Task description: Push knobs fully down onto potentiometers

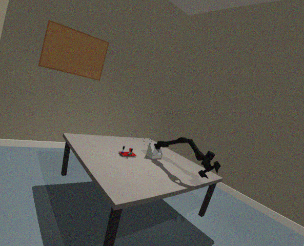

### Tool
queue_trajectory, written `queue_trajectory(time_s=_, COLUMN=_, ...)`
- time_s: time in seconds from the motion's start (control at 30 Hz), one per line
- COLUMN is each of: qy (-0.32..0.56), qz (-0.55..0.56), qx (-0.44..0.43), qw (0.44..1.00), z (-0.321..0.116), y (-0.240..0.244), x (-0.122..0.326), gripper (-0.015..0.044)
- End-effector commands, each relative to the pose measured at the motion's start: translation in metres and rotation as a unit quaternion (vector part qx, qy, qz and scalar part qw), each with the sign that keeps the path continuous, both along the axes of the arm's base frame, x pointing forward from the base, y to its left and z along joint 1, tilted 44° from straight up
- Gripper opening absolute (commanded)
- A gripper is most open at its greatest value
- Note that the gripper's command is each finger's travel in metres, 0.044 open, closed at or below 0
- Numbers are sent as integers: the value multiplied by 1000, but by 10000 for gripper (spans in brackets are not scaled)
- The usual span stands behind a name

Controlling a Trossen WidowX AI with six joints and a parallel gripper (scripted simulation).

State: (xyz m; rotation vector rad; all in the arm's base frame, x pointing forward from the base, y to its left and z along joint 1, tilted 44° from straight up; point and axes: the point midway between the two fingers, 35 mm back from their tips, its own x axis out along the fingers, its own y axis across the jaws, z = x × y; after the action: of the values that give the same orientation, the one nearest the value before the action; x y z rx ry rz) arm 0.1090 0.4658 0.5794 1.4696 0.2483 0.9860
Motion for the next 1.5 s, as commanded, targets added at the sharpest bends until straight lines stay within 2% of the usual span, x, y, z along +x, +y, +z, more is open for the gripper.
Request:
queue_trajectory(time_s=0.0, qy=0, qz=0, qx=-1, qw=1000, z=0, y=0, x=0, gripper=374)
queue_trajectory(time_s=0.47, qy=-59, qz=-64, qx=-130, qw=988, z=-43, y=12, x=64, gripper=6)
queue_trajectory(time_s=1.03, qy=-126, qz=-137, qx=-375, qw=908, z=-138, y=-4, x=188, gripper=0)
queue_trajectory(time_s=1.47, qy=-129, qz=-133, qx=-569, qw=801, z=-238, y=-74, x=290, gripper=0)
